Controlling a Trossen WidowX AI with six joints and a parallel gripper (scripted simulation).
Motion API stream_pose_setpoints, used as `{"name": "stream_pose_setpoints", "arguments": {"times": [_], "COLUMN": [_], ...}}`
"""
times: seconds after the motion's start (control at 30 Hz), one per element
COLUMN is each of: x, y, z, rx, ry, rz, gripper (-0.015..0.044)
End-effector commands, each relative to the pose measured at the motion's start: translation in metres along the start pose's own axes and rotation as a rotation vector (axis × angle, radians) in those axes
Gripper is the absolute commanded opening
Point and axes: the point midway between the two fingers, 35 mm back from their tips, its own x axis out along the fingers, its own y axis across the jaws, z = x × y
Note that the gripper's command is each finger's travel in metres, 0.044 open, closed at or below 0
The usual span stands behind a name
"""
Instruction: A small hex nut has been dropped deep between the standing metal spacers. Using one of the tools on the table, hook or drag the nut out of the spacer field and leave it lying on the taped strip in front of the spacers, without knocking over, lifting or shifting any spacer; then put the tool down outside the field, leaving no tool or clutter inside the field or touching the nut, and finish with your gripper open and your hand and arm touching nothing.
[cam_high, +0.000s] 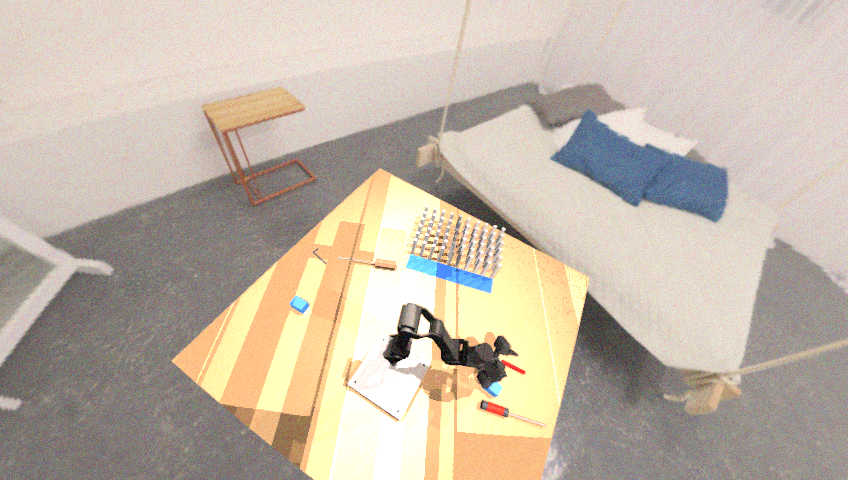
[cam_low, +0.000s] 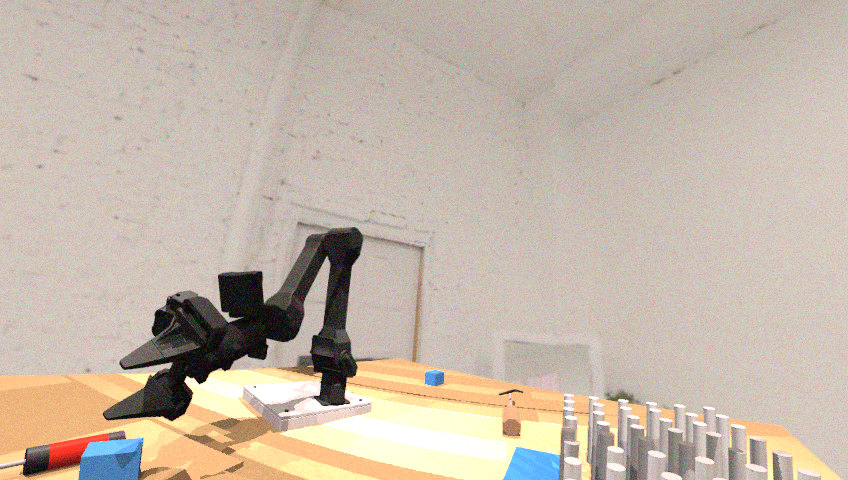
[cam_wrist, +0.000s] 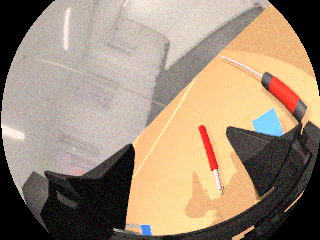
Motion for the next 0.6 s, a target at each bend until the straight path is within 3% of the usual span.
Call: {"name": "stream_pose_setpoints", "arguments": {"times": [0.0, 0.23, 0.57], "x": [-0.001, -0.032, -0.125], "y": [0.049, 0.123, 0.190], "z": [-0.046, -0.142, -0.259], "rx": [-0.160, -0.451, -0.820], "ry": [0.139, 0.383, 0.656], "rz": [0.119, 0.358, 0.760], "gripper": [0.0440, 0.0440, 0.0440]}}
